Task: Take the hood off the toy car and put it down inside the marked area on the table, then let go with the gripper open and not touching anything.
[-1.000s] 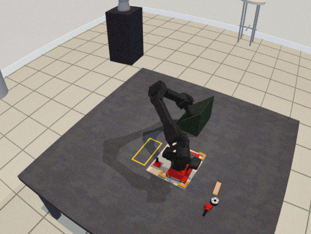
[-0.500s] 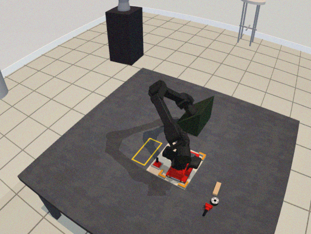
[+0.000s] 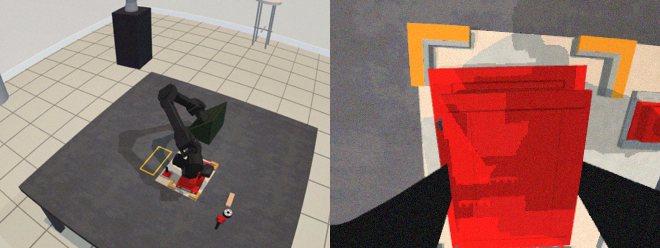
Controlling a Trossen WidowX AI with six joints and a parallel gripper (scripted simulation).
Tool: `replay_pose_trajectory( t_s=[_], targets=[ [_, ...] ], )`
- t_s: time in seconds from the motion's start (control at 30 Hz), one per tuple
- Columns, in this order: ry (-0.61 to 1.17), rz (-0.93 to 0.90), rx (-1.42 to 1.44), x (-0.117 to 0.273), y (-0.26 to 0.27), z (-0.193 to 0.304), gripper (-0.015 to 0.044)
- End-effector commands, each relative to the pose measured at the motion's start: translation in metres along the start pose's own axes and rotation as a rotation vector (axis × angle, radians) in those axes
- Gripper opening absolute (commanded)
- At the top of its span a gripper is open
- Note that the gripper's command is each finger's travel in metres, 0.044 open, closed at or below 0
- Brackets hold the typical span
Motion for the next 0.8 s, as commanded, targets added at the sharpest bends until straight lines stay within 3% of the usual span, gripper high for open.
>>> replay_pose_trajectory(
  t_s=[0.0, 0.43, 0.77],
  targets=[
    [0.000, -0.005, -0.007, 0.004, 0.000, -0.001, 0.0000],
    [0.000, -0.005, -0.006, 0.013, 0.000, -0.001, 0.0000],
    [0.001, -0.007, -0.006, 0.051, 0.000, -0.001, 0.0000]
  ],
)
Point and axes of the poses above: the point midway between the two fingers, 35 mm back from their tips, its own x axis back along the fingers, its own y axis across the jaws, z = x × y, the point moved 6 cm from there along x, back along the fingers, and after that the axes turned 2 degrees about -x, right-handed, at the moved point
